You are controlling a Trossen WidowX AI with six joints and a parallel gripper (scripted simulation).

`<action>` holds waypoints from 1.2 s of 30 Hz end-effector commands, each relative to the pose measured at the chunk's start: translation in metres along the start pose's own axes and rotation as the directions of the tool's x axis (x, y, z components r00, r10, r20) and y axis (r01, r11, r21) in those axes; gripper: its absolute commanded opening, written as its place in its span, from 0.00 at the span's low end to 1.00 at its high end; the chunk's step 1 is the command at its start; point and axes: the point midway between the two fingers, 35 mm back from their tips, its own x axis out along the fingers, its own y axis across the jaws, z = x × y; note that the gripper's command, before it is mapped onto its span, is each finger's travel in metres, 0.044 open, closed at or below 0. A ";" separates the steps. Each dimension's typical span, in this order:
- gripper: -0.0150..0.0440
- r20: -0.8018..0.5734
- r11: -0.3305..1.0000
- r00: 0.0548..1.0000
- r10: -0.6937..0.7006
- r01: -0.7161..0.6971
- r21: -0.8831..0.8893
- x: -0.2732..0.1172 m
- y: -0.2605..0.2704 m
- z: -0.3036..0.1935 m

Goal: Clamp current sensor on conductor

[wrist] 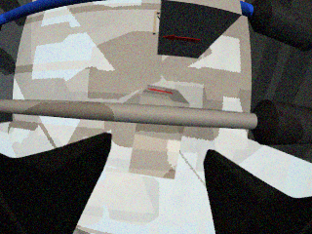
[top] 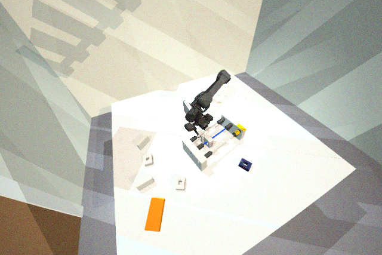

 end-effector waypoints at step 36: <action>0.25 -0.004 1.000 1.000 0.002 -0.002 0.011 -0.004 -0.005 -0.040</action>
